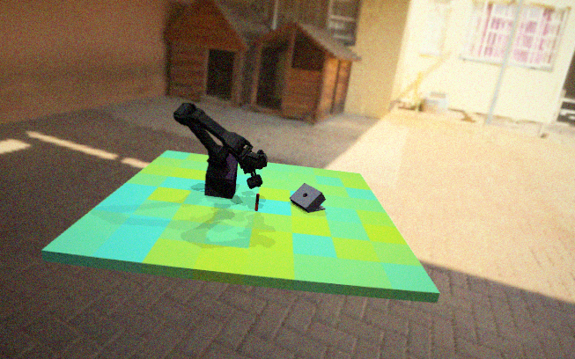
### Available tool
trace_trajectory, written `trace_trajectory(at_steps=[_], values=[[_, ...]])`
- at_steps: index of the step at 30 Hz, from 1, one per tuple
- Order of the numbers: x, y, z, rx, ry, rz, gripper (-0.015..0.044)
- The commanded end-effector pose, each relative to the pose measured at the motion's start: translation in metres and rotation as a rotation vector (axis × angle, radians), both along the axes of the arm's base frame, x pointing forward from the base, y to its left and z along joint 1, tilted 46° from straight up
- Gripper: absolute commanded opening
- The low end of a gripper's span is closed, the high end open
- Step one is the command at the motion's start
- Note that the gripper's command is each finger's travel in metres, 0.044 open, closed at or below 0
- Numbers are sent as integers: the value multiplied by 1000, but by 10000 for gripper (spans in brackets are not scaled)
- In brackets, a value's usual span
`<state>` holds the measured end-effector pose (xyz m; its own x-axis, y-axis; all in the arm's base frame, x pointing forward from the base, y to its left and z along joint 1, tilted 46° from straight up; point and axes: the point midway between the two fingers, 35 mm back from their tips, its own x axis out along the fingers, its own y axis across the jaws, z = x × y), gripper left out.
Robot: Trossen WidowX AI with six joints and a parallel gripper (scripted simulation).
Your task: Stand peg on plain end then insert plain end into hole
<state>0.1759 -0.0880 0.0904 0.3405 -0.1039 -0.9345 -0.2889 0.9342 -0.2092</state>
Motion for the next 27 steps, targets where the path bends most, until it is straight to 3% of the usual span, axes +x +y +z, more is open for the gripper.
trace_trajectory(at_steps=[1, 14, 27], values=[[-1, -4, -3, -48, 92, -43, 440], [2, -19, -2, -340, 336, -151, 440], [25, -24, 16, -674, 386, -180, 440]])
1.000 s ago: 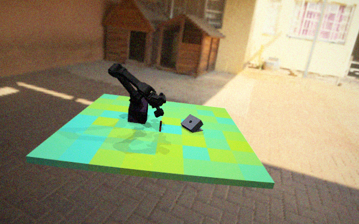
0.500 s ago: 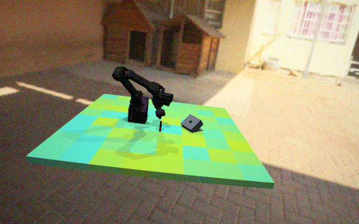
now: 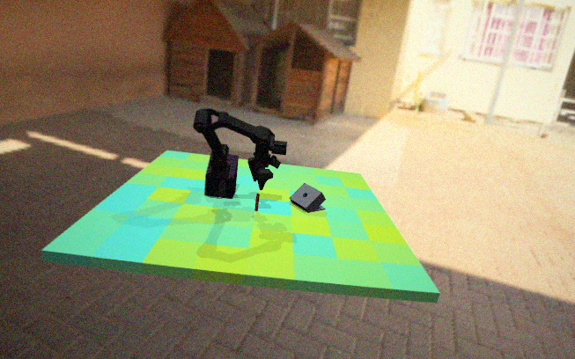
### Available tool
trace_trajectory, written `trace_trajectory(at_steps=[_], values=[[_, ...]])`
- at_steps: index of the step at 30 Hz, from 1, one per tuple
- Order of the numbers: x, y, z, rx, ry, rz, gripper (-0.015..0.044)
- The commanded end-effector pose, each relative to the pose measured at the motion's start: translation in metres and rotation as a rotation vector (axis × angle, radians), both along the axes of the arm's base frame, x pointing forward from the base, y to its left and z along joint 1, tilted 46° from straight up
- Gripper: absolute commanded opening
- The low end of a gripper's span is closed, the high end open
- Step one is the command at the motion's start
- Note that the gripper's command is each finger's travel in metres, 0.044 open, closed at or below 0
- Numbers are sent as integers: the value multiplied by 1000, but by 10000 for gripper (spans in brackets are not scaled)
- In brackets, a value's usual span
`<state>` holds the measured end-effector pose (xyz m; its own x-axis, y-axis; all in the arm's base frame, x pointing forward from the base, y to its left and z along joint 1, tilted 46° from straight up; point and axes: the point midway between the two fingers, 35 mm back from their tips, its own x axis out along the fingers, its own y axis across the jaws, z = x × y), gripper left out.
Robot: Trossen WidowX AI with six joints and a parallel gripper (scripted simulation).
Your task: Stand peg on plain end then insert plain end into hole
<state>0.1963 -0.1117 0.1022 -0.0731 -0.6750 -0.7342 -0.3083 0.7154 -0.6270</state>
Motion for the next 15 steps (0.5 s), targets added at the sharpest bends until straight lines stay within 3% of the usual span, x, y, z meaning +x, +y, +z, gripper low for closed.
trace_trajectory(at_steps=[1, 15], values=[[4, 0, 4, -50, 1, 6, 440], [3, -12, -7, -45, 54, 61, 440]])
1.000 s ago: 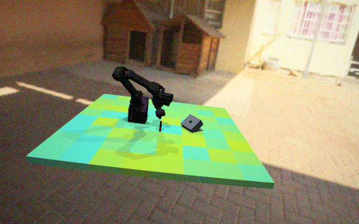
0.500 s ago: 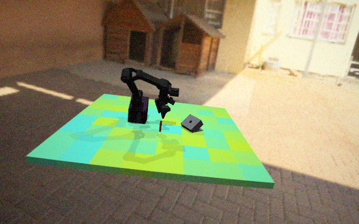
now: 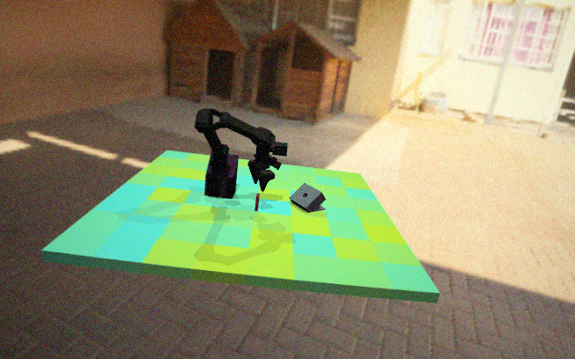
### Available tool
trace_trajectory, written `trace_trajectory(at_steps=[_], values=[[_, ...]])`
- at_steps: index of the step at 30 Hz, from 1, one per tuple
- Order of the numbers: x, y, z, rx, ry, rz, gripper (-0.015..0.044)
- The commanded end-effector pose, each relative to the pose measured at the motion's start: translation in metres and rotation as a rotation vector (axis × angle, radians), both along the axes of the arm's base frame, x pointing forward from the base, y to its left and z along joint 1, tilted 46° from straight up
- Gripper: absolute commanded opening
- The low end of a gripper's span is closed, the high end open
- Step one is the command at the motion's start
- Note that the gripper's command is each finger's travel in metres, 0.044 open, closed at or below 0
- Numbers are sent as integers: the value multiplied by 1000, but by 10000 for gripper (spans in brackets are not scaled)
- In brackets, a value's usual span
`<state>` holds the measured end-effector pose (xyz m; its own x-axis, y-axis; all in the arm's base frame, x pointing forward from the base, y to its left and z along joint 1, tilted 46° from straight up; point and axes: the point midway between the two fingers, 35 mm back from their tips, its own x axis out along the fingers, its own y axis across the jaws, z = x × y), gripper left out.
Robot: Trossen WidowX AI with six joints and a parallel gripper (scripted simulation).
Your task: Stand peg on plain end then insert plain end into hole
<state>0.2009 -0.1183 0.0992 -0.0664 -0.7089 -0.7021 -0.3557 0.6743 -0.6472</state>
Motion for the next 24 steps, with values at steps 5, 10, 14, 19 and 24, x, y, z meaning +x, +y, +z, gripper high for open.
trace_trajectory(at_steps=[5, 10, 14, 19, 24], values=[[-2, -8, -7, -1, 37, 31, 440], [-1, -12, -12, 1, 37, 31, 440], [-1, -17, -17, 2, 36, 31, 440], [-1, -22, -23, 3, 36, 31, 440], [-2, -28, -29, 3, 36, 31, 440]])
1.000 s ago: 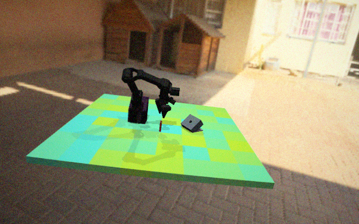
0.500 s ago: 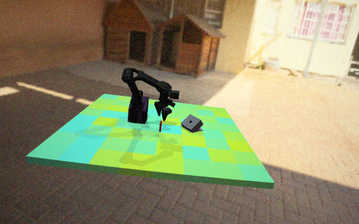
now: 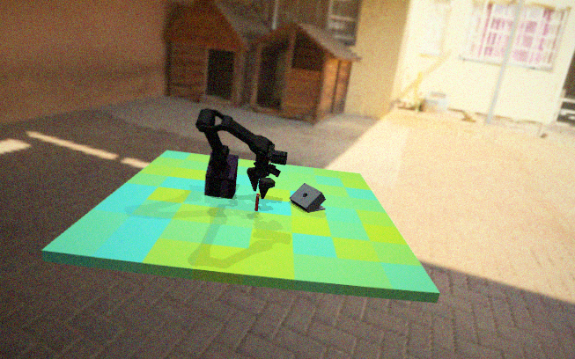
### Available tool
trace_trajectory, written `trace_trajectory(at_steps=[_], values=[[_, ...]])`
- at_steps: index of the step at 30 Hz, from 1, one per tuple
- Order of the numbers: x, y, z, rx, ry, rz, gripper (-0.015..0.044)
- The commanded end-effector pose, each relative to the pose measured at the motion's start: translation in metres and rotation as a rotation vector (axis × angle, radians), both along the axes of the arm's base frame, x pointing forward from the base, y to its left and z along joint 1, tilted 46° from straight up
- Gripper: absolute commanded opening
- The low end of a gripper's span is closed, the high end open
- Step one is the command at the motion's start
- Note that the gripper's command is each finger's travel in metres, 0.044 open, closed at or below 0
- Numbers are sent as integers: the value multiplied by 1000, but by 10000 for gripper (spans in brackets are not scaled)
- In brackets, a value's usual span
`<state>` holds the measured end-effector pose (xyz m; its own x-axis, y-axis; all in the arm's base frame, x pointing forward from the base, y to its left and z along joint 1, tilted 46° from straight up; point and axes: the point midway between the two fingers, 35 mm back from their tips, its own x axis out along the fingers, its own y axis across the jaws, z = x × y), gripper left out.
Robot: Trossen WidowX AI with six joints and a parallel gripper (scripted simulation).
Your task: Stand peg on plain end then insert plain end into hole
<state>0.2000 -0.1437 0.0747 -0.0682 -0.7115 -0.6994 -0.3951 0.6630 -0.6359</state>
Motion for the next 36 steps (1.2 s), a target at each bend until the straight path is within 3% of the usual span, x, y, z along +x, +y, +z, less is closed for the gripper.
trace_trajectory(at_steps=[1, 22, 36], values=[[-1, -4, -5, 4, 4, 2, 440], [-6, -27, -26, -4, 5, 3, 440], [-5, -26, -23, -6, 2, -1, 72]])
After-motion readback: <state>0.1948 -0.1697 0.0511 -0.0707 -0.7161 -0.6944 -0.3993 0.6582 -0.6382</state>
